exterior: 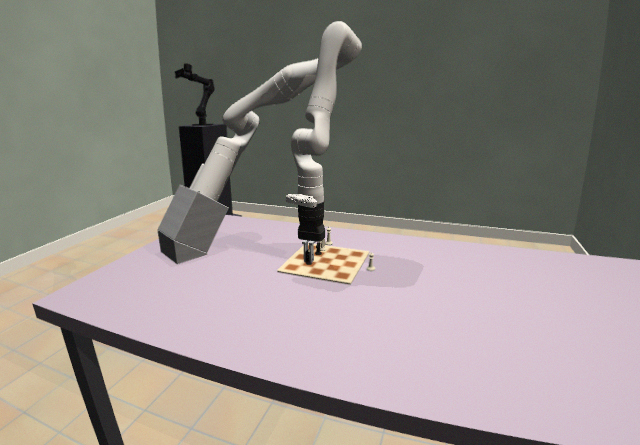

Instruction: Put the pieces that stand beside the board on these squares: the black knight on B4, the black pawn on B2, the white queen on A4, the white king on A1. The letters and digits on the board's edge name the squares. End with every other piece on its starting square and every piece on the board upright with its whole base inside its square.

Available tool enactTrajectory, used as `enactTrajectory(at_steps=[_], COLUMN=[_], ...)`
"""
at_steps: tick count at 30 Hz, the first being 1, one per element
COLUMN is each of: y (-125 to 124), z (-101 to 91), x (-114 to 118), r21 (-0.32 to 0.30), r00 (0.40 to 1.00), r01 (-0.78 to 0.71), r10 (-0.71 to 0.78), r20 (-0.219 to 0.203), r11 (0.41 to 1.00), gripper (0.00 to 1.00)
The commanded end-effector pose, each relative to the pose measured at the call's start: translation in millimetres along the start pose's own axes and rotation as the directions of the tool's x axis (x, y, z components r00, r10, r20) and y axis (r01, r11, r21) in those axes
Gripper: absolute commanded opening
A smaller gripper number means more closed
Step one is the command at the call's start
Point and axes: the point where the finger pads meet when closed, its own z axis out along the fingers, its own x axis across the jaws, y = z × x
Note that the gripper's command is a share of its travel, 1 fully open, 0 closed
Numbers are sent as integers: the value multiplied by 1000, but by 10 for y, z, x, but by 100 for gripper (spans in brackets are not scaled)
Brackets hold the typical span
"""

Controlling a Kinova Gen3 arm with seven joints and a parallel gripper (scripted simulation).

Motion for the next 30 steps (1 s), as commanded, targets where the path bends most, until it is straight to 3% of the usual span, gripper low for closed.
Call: enactTrajectory(at_steps=[1, 3, 4, 6, 7, 9, 10, 23, 30], y=[-6, -6, -6, -6, -6, -6, -6, -5, -2], z=[9, 9, 9, 9, 9, 9, 9, 3, -99], x=[7, 7, 7, 7, 7, 7, 7, 3, 1], r21=[4, 4, 4, 4, 4, 4, 4, 4, 4], r00=[1000, 1000, 1000, 1000, 1000, 1000, 1000, 1000, 1000], r01=[1, 1, 1, 1, 1, 1, 1, 2, -14], r10=[-1, -1, -1, -1, -1, -1, -1, -2, 14], r20=[-2, -2, -2, -2, -2, -2, -2, -1, 0], r11=[1000, 1000, 1000, 1000, 1000, 1000, 1000, 1000, 1000], gripper=[27, 27, 41, 41, 54, 54, 68, 68, 68])
